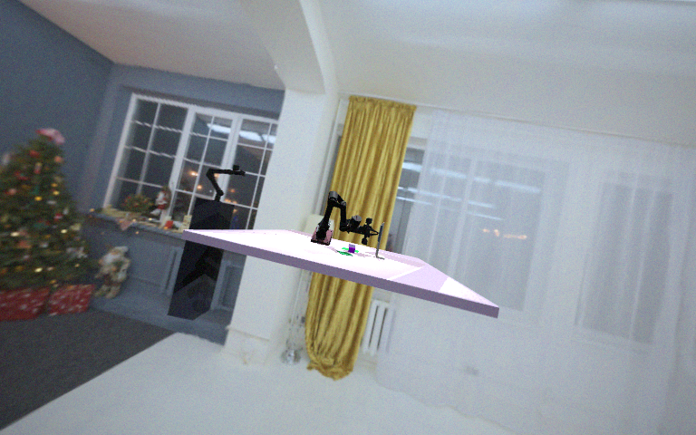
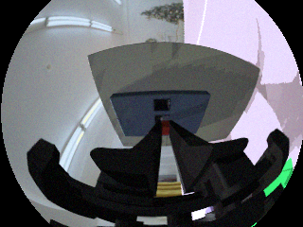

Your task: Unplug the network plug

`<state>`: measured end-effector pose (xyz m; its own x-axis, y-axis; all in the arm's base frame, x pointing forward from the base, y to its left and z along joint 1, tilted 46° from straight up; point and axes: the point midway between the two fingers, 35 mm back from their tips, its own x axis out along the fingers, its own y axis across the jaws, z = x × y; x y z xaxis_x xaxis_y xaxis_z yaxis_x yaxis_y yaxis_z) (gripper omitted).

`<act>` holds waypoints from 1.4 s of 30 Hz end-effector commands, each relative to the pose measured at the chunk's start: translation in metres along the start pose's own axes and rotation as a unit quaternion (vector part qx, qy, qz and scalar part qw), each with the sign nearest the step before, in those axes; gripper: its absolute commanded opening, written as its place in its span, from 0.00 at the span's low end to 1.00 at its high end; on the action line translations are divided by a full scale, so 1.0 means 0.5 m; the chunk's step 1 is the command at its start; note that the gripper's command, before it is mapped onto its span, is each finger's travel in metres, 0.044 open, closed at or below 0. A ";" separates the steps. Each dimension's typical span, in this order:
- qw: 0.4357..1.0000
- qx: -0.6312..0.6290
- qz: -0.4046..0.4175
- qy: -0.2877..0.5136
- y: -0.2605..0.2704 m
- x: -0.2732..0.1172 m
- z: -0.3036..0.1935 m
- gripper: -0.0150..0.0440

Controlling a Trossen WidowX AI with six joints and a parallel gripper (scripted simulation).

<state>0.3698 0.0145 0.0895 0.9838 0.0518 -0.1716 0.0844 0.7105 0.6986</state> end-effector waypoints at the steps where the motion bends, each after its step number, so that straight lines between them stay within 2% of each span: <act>1: 1.000 -0.002 -0.001 0.000 -0.001 -0.007 -0.002 0.25; 42: 1.000 -0.002 -0.001 0.000 -0.001 -0.054 -0.013 0.25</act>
<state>0.3462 0.0178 0.0903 0.9840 0.0547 -0.1697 0.0806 0.7125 0.6970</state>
